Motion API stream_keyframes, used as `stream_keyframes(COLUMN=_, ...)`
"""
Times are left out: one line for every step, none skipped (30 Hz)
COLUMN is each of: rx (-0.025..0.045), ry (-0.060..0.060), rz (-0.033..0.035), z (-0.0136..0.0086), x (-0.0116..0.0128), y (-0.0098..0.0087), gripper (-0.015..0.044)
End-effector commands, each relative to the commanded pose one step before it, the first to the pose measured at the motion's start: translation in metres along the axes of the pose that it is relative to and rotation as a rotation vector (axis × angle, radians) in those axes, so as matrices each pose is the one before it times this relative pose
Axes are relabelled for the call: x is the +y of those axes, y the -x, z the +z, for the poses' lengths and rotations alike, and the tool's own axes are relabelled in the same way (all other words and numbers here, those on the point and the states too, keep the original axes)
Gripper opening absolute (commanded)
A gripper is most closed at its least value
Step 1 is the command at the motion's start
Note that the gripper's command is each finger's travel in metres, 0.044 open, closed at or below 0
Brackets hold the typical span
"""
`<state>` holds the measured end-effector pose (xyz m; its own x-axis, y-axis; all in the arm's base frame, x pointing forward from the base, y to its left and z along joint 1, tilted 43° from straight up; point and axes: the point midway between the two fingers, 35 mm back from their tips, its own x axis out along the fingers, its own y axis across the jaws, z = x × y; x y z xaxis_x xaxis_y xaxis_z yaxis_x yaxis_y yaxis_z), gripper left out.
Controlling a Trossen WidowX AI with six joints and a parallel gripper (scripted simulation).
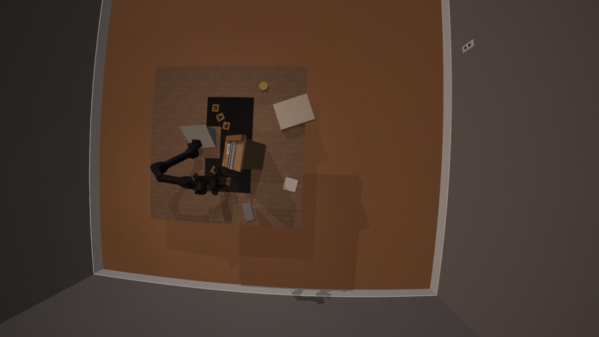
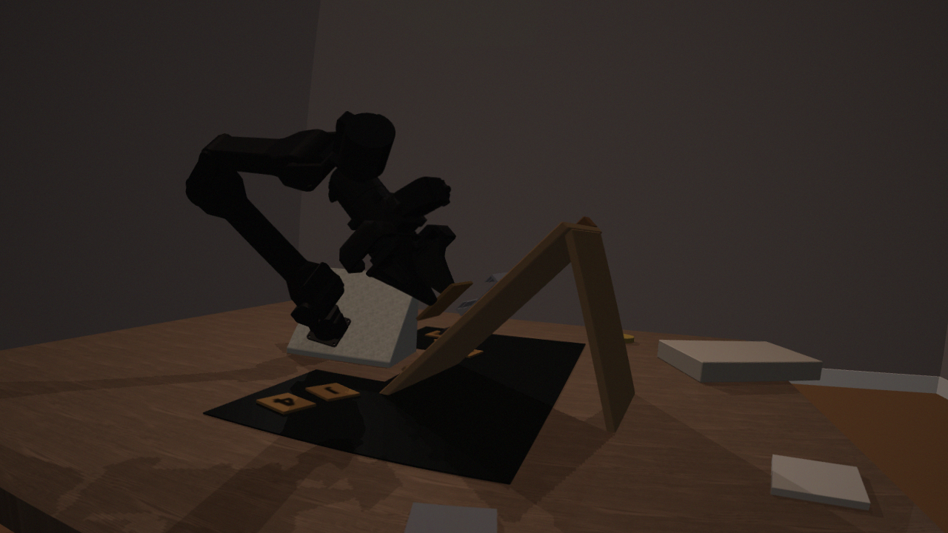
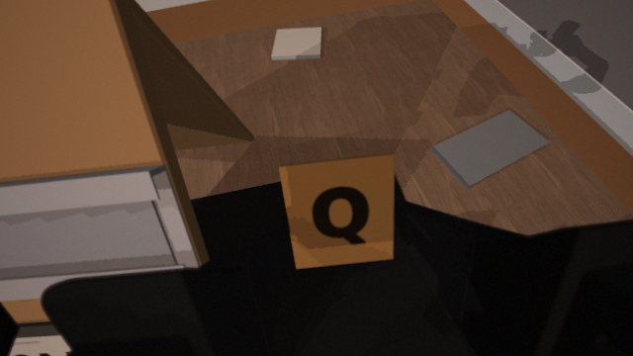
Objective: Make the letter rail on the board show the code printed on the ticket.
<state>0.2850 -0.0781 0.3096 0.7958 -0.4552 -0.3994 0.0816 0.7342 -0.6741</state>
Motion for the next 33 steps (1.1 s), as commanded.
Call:
stream_keyframes(rx=-0.00076, ry=-0.0049, rz=-0.00297, z=0.00018, x=0.00224, y=0.00011, gripper=0.0000)
stream_keyframes(rx=0.00002, ry=0.0000, rz=0.00003, z=0.00000, x=0.00051, y=-0.00002, gripper=0.0000)
stream_keyframes(rx=0.00002, ry=0.0000, rz=0.00003, z=-0.00001, x=0.00050, y=-0.00003, gripper=0.0000)
stream_keyframes(rx=0.00002, ry=0.0000, rz=0.00003, z=-0.00001, x=0.00050, y=-0.00003, gripper=0.0000)
stream_keyframes(rx=0.00002, ry=0.0000, rz=0.00003, z=-0.00001, x=0.00050, y=-0.00004, gripper=0.0000)
stream_keyframes(rx=0.00002, ry=0.0000, rz=0.00003, z=-0.00001, x=0.00050, y=-0.00004, gripper=0.0000)
stream_keyframes(rx=0.00002, ry=0.0000, rz=0.00003, z=-0.00001, x=0.00050, y=-0.00004, gripper=0.0000)
stream_keyframes(rx=0.00002, ry=0.0000, rz=0.00003, z=-0.00001, x=0.00050, y=-0.00005, gripper=0.0000)
stream_keyframes(rx=0.00002, ry=0.0000, rz=0.00003, z=-0.00001, x=0.00050, y=-0.00005, gripper=0.0000)
stream_keyframes(rx=0.00002, ry=0.0000, rz=0.00003, z=-0.00001, x=0.00050, y=-0.00005, gripper=0.0000)
stream_keyframes(rx=0.00002, ry=0.0000, rz=0.00003, z=-0.00001, x=0.00050, y=-0.00005, gripper=0.0000)
stream_keyframes(rx=0.00002, ry=0.0000, rz=0.00003, z=-0.00001, x=0.00050, y=-0.00005, gripper=0.0000)
stream_keyframes(rx=0.00002, ry=0.0000, rz=0.00003, z=-0.00001, x=0.00050, y=-0.00005, gripper=0.0000)
stream_keyframes(rx=0.00002, ry=0.0000, rz=0.00003, z=-0.00001, x=0.00050, y=-0.00005, gripper=0.0000)
stream_keyframes(rx=0.00002, ry=0.0000, rz=0.00003, z=-0.00001, x=0.00050, y=-0.00005, gripper=0.0000)
stream_keyframes(rx=0.00002, ry=0.0000, rz=0.00003, z=-0.00001, x=0.00050, y=-0.00005, gripper=0.0000)
stream_keyframes(rx=0.00002, ry=0.0000, rz=0.00003, z=-0.00001, x=0.00050, y=-0.00005, gripper=0.0000)
stream_keyframes(rx=0.00002, ry=0.0000, rz=0.00003, z=-0.00001, x=0.00050, y=-0.00004, gripper=0.0000)
stream_keyframes(rx=0.00002, ry=0.0000, rz=0.00003, z=-0.00001, x=0.00050, y=-0.00004, gripper=0.0000)
stream_keyframes(rx=0.00002, ry=0.0000, rz=0.00003, z=-0.00001, x=0.00051, y=-0.00004, gripper=0.0000)
stream_keyframes(rx=0.00002, ry=0.0000, rz=0.00003, z=-0.00001, x=0.00051, y=-0.00004, gripper=0.0000)
stream_keyframes(rx=0.00002, ry=0.0000, rz=0.00003, z=-0.00001, x=0.00051, y=-0.00004, gripper=0.0000)
stream_keyframes(rx=0.00002, ry=0.0000, rz=0.00003, z=-0.00001, x=0.00051, y=-0.00003, gripper=0.0000)
stream_keyframes(rx=0.00002, ry=0.0000, rz=0.00003, z=-0.00001, x=0.00051, y=-0.00003, gripper=0.0000)
stream_keyframes(rx=0.00002, ry=0.0000, rz=0.00003, z=-0.00001, x=0.00051, y=-0.00003, gripper=0.0000)
stream_keyframes(rx=0.00002, ry=0.0000, rz=0.00003, z=-0.00001, x=0.00051, y=-0.00003, gripper=0.0000)
stream_keyframes(rx=0.00002, ry=0.0000, rz=0.00003, z=-0.00001, x=0.00051, y=-0.00003, gripper=0.0000)
stream_keyframes(rx=0.00002, ry=0.0000, rz=0.00003, z=-0.00001, x=0.00051, y=-0.00003, gripper=0.0000)
stream_keyframes(rx=0.00002, ry=0.0000, rz=0.00003, z=-0.00001, x=0.00051, y=-0.00002, gripper=0.0000)
stream_keyframes(rx=0.00002, ry=0.0000, rz=0.00003, z=-0.00001, x=0.00051, y=-0.00002, gripper=0.0000)
stream_keyframes(rx=0.00002, ry=0.0000, rz=0.00003, z=-0.00001, x=0.00051, y=-0.00002, gripper=0.0000)
stream_keyframes(rx=0.00002, ry=0.0000, rz=0.00003, z=0.00000, x=0.00051, y=-0.00002, gripper=0.0000)
stream_keyframes(rx=0.00002, ry=0.0000, rz=0.00003, z=0.00000, x=0.00051, y=-0.00002, gripper=0.0000)
